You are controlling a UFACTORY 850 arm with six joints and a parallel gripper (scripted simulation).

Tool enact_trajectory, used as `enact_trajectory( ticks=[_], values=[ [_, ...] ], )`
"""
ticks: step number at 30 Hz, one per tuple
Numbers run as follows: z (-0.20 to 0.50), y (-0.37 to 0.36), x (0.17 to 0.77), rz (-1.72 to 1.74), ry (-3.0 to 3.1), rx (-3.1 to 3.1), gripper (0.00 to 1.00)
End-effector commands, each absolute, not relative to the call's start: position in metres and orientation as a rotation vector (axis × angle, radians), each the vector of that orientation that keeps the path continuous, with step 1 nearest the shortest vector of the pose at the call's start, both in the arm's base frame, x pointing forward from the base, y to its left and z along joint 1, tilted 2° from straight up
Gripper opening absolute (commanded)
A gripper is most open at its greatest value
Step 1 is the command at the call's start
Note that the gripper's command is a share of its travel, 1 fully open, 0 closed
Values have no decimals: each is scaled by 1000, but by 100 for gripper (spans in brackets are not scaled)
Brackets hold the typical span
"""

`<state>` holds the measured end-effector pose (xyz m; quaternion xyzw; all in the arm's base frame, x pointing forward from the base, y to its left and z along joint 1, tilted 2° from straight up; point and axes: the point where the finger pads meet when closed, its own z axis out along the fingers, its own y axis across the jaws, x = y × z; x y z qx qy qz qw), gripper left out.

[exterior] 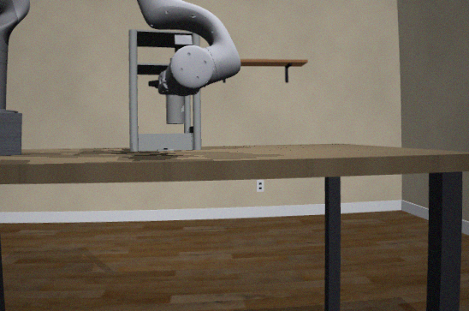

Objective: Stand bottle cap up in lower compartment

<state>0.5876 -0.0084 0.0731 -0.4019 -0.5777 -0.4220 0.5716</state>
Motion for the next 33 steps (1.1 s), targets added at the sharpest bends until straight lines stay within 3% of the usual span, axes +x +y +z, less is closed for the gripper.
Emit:
enact_trajectory(
  ticks=[1,33],
  values=[
    [74,-1,586,-991,-1357,-942,0],
    [75,70,561,-991,-1357,-942,0]
  ],
)
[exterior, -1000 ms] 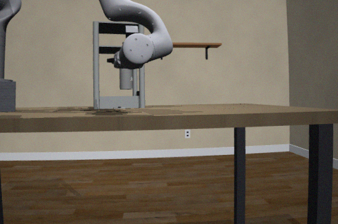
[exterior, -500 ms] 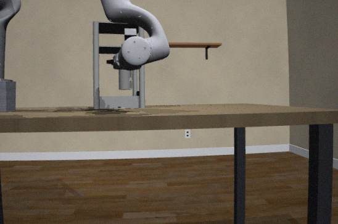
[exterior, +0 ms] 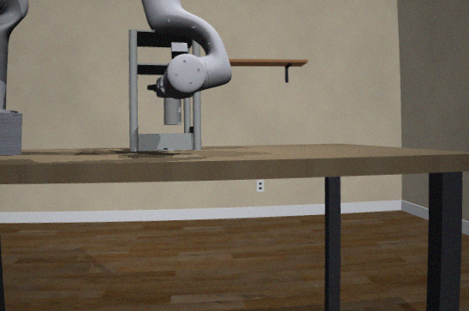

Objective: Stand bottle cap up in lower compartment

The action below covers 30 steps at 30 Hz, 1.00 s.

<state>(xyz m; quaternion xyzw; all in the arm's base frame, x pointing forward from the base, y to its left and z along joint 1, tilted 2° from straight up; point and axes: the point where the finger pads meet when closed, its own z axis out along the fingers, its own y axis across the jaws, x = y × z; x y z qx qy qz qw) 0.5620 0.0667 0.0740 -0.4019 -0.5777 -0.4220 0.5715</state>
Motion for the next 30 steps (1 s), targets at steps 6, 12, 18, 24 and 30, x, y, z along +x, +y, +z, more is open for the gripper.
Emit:
enact_trajectory(
  ticks=[6,12,18,24,30],
  values=[
    [75,76,560,-991,-1357,-942,0],
    [75,77,559,-991,-1357,-942,0],
    [75,77,559,-991,-1357,-942,0],
    [75,76,555,-991,-1357,-942,0],
    [75,74,549,-991,-1357,-942,0]
  ],
)
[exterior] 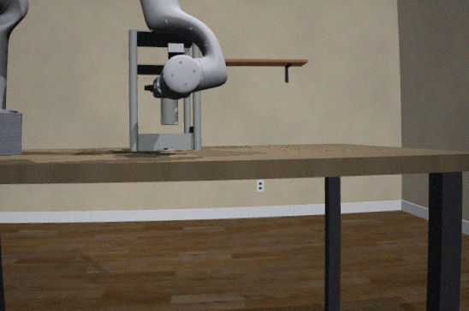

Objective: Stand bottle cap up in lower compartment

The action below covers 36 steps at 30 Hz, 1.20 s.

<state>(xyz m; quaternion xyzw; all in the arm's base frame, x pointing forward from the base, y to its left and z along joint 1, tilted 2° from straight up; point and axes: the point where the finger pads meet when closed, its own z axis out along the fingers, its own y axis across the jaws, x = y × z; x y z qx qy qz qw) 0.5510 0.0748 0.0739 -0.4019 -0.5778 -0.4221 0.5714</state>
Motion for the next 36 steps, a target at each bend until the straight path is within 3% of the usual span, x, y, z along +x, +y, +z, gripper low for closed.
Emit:
enact_trajectory(
  ticks=[1,36],
  values=[
    [75,74,549,-991,-1357,-942,0],
    [75,93,541,-991,-1357,-942,0]
  ],
)
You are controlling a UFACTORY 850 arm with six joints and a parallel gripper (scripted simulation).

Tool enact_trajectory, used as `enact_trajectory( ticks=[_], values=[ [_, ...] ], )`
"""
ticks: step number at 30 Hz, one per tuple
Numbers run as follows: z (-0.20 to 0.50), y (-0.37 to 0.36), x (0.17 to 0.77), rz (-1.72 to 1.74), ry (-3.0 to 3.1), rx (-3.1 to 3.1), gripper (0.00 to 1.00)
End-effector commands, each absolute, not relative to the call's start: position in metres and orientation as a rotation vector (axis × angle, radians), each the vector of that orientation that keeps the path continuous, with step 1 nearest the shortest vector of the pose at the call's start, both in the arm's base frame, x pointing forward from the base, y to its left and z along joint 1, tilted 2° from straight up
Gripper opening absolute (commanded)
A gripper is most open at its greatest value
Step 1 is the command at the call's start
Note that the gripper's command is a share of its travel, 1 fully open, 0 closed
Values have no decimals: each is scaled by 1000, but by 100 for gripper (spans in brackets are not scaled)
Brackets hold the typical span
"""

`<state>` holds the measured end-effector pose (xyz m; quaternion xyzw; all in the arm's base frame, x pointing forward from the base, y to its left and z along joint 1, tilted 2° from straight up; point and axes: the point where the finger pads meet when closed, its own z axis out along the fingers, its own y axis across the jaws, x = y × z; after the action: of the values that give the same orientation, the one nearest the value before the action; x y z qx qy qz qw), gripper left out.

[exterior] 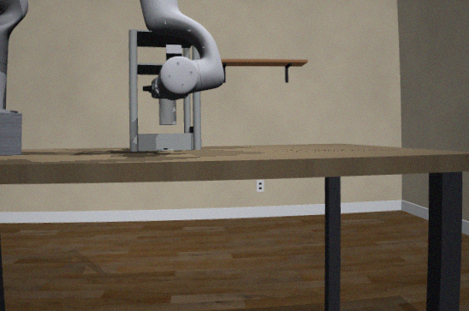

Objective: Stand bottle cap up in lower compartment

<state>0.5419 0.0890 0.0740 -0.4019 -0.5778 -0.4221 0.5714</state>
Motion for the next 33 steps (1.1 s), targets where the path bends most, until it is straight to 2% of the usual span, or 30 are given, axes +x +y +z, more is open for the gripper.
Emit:
enact_trajectory(
  ticks=[1,33],
  values=[
    [75,95,541,-991,-1357,-942,0],
    [76,172,514,-991,-1357,-942,0]
  ],
)
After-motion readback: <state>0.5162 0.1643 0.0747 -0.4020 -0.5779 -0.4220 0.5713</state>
